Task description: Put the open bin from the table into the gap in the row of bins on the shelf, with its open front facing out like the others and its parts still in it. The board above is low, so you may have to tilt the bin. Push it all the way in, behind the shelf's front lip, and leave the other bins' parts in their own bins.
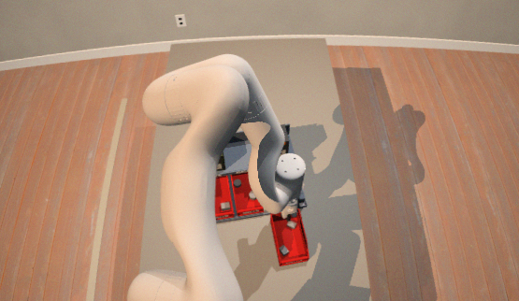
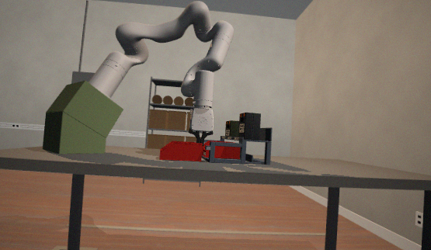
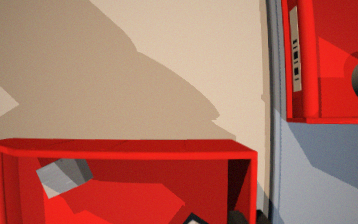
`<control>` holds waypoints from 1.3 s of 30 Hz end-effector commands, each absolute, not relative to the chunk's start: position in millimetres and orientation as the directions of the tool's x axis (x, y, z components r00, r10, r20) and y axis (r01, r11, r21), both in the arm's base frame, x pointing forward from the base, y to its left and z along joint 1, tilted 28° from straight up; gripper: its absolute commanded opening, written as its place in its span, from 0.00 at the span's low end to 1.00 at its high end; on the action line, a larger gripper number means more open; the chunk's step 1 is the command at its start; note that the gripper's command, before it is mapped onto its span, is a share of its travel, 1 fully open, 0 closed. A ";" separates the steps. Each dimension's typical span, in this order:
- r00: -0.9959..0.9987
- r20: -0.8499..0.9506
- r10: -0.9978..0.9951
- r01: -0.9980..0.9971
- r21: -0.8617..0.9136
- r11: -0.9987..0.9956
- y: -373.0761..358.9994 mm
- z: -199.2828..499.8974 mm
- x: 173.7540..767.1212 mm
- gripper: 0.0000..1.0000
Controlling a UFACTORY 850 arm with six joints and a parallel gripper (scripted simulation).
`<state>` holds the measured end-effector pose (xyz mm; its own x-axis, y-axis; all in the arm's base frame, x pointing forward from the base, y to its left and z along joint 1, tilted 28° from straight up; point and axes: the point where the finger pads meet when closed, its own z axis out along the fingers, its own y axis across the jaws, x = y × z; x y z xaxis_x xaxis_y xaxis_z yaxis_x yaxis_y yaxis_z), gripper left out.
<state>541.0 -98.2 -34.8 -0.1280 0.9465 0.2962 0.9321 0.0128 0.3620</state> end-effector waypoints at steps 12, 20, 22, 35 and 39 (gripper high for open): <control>-0.128 0.296 0.947 0.932 0.363 0.013 -98.6 -34.3 541.5 0.00; -0.128 0.296 0.947 0.932 0.363 0.013 -98.6 -34.3 541.5 0.00; -0.128 0.296 0.947 0.932 0.363 0.013 -98.6 -34.3 541.5 0.00; -0.128 0.296 0.947 0.932 0.363 0.013 -98.6 -34.3 541.5 0.00; -0.128 0.296 0.947 0.932 0.363 0.013 -101.7 -25.8 538.2 0.00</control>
